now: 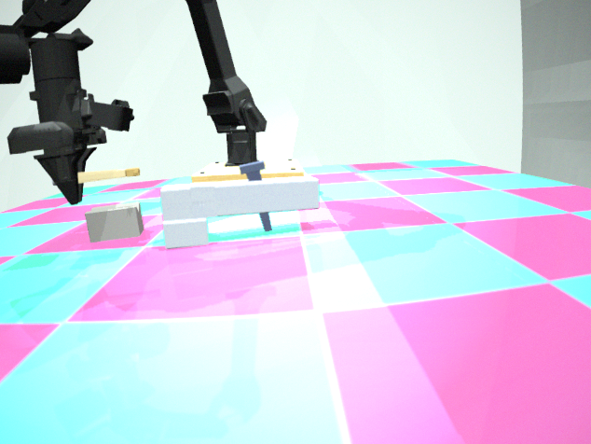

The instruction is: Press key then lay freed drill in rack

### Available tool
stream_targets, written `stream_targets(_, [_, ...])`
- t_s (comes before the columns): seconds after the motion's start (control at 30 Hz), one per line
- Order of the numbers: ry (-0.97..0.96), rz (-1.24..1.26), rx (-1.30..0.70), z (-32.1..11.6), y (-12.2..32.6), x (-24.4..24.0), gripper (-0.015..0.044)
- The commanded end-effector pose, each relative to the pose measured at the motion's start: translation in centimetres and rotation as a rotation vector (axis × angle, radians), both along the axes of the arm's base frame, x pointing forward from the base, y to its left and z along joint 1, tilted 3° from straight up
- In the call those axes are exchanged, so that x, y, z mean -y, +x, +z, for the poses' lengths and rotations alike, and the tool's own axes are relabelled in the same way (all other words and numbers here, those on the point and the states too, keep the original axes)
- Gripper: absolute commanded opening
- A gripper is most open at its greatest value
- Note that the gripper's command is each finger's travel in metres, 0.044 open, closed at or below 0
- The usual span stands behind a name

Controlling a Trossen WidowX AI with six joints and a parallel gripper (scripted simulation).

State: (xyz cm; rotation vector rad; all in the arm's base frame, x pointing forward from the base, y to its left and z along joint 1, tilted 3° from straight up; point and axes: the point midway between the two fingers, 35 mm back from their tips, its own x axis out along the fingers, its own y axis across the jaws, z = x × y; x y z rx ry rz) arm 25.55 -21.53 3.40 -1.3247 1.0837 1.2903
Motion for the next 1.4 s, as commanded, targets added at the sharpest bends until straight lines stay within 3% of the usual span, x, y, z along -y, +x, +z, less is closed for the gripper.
stream_targets(0.0, [-0.005, 0.002, 0.0, 0.0, -0.7, 0.3, 0.0])
stream_targets(1.37, [-0.005, 0.002, -0.001, -4.5, -1.7, 0.9, 0.0])
